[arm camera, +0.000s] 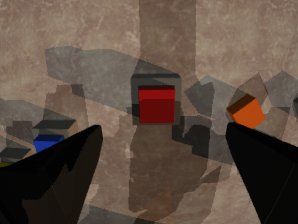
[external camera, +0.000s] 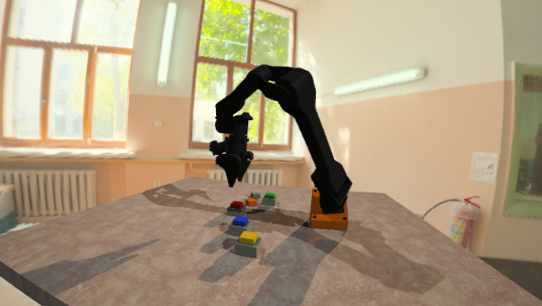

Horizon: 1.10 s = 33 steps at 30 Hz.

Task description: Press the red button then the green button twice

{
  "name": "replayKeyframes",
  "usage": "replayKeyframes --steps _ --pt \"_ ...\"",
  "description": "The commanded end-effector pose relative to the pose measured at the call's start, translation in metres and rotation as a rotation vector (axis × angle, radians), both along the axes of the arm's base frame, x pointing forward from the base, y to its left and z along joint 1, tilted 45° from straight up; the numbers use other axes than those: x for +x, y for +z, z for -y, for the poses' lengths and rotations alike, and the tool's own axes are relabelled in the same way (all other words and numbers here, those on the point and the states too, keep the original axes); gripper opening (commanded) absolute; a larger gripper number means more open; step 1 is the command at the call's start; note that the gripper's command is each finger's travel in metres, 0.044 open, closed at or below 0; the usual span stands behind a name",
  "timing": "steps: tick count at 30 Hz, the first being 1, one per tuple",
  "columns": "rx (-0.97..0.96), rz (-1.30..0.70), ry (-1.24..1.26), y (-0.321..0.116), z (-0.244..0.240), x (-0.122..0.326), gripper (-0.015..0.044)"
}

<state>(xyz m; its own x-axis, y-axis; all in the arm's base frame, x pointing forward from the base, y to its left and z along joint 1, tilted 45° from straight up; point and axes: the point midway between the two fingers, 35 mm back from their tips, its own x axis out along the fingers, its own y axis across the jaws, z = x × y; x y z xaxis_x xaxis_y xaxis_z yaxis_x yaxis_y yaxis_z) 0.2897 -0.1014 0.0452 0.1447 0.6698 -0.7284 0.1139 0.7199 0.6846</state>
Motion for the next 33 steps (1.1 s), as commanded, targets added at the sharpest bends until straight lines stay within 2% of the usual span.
replayKeyframes --steps 1,8,9,33 --pt "0.02 -0.022 0.01 -0.022 -0.025 -0.001 0.0216" --pt "0.02 -0.022 0.01 -0.022 -0.025 -0.001 0.0033" --pt "0.02 -0.022 0.01 -0.022 -0.025 -0.001 0.002" --pt "0.021 -0.022 0.01 -0.041 -0.043 0.003 0.002"
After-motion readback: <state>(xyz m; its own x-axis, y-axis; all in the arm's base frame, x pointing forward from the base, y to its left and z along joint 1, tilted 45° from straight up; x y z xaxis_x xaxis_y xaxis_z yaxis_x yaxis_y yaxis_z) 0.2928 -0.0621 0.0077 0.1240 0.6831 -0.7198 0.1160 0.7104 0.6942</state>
